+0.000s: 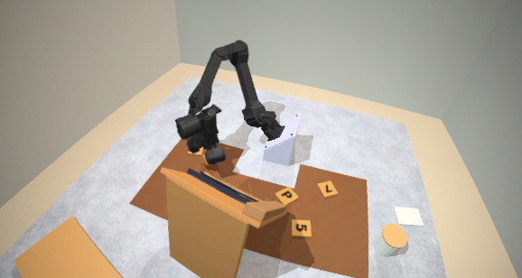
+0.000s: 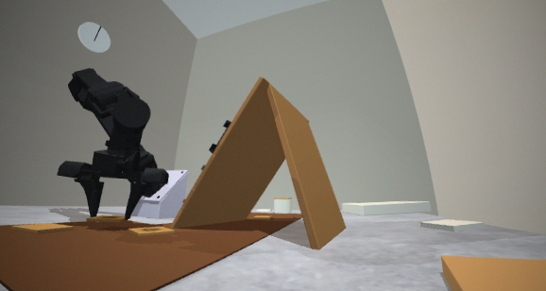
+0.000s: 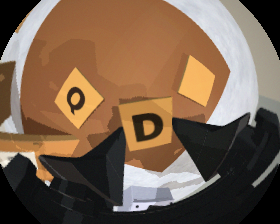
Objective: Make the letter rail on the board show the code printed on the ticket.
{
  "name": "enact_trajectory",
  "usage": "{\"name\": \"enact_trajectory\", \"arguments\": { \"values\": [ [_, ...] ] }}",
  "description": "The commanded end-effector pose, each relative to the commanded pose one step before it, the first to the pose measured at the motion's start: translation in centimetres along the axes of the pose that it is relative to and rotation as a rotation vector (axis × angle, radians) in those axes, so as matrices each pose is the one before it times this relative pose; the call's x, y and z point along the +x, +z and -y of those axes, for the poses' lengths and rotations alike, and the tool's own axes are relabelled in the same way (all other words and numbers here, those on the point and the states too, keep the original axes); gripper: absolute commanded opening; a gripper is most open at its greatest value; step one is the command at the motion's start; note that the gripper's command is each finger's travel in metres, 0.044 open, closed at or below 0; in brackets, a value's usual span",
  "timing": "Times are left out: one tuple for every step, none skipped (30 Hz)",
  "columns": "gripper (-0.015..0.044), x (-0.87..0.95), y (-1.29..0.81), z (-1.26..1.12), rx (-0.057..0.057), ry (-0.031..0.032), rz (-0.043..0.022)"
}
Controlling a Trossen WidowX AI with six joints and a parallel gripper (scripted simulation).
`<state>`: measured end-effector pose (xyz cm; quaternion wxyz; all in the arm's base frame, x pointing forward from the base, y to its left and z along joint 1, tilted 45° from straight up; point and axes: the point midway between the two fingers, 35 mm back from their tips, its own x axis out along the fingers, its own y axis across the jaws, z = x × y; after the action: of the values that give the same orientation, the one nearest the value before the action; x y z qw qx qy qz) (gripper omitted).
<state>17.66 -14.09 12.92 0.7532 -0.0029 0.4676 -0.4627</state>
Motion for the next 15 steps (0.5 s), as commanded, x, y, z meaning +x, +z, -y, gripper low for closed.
{"name": "enact_trajectory", "arguments": {
  "values": [
    [0.0,-0.303,0.029,0.006,0.002,-0.00184,0.00285],
    [0.0,-0.051,-0.01,-0.004,0.0,0.00003,-0.00004],
    [0.0,-0.051,-0.01,-0.004,0.0,0.00003,-0.00004],
    [0.0,-0.051,-0.01,-0.004,0.0,0.00003,-0.00004],
    [0.0,-0.05,-0.01,-0.004,0.0,0.00003,-0.00004],
    [0.0,-0.05,-0.01,-0.004,0.0,0.00003,-0.00004],
    [0.0,-0.05,-0.01,-0.004,0.0,0.00003,-0.00004],
    [0.0,-0.05,-0.01,-0.004,0.0,0.00003,-0.00004],
    [0.0,-0.05,-0.009,-0.004,0.0,0.00002,-0.00004],
    [0.0,-0.05,-0.009,-0.004,0.0,0.00002,-0.00004],
    [0.0,-0.05,-0.009,-0.004,0.0,0.00002,-0.00004],
    [0.0,-0.05,-0.009,-0.004,0.0,0.00002,-0.00004],
    [0.0,-0.05,-0.009,-0.004,0.0,0.00002,-0.00004],
    [0.0,-0.05,-0.009,-0.004,0.0,0.00002,-0.00004],
    [0.0,-0.049,-0.009,-0.003,0.0,0.00002,-0.00004]
  ]
}}
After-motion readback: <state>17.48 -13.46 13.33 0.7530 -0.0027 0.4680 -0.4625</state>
